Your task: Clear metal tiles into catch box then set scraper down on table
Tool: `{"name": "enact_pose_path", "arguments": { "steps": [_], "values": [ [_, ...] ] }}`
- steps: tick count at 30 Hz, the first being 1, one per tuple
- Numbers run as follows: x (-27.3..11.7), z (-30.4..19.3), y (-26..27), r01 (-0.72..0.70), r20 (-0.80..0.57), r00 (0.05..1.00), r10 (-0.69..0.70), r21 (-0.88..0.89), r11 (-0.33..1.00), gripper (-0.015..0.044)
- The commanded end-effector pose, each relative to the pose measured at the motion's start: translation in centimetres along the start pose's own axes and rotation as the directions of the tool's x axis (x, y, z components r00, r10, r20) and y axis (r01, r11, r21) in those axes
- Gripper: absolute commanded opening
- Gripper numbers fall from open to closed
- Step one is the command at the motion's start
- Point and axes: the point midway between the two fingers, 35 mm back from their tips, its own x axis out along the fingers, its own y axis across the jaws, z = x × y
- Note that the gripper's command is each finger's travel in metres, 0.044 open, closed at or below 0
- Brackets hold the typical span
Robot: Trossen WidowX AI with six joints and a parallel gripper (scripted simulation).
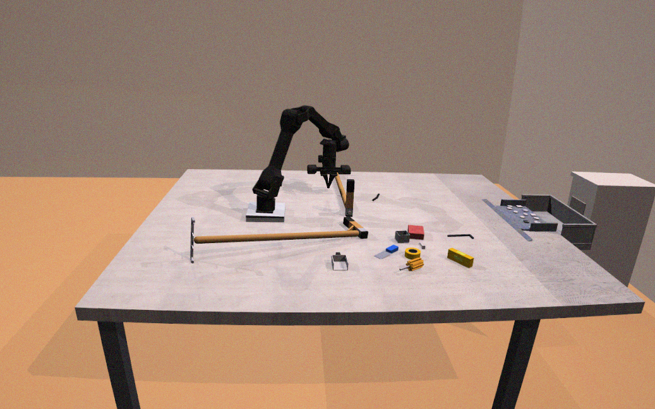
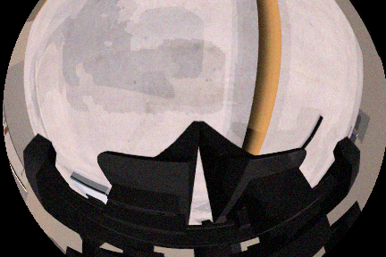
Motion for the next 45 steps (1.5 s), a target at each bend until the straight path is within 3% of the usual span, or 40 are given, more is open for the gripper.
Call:
{"name": "enact_pose_path", "arguments": {
  "steps": [1,45],
  "values": [
    [1.1,-0.3,0.2,-0.004,-0.009,1.0,0.004,-0.004,1.0,0.0],
    [1.8,0.2,-3.3,-0.002,-0.009,1.0,0.002,-0.004,1.0,0.0]
  ]
}}
